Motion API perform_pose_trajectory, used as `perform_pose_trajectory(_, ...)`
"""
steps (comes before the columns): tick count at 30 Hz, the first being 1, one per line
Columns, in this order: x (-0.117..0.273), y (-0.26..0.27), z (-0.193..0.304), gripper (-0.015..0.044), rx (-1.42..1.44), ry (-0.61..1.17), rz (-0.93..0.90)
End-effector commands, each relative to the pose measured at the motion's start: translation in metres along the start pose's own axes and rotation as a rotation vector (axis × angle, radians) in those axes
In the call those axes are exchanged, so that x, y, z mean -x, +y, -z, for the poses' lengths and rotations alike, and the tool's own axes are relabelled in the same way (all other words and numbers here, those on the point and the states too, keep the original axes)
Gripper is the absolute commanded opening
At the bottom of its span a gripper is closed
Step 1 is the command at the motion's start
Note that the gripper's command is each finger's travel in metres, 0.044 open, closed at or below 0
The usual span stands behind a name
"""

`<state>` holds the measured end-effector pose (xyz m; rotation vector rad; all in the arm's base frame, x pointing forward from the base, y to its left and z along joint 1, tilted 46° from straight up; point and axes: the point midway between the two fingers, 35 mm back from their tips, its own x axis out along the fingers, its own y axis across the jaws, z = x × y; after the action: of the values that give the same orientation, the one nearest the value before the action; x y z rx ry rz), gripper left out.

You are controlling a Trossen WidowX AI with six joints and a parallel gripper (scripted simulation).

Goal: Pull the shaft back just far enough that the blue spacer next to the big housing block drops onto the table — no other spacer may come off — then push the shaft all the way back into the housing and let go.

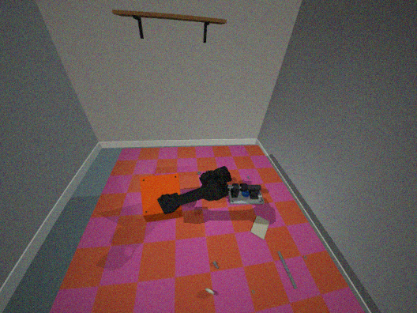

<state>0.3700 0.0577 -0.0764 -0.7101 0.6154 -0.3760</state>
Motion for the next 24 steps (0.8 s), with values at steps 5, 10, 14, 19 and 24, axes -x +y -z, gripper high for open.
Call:
perform_pose_trajectory(5, -0.0029, 0.0012, -0.0058, 0.0000, -0.004, -0.007, -0.005)
perform_pose_trajectory(10, -0.0042, 0.0012, -0.0071, 0.0000, -0.004, -0.007, -0.005)
perform_pose_trajectory(14, -0.0051, 0.0011, -0.0081, 0.0000, -0.004, -0.007, -0.005)
perform_pose_trajectory(19, -0.0059, 0.0011, -0.0088, 0.0000, -0.004, -0.007, -0.005)
perform_pose_trajectory(24, -0.0067, 0.0011, -0.0096, 0.0000, -0.004, -0.007, -0.005)
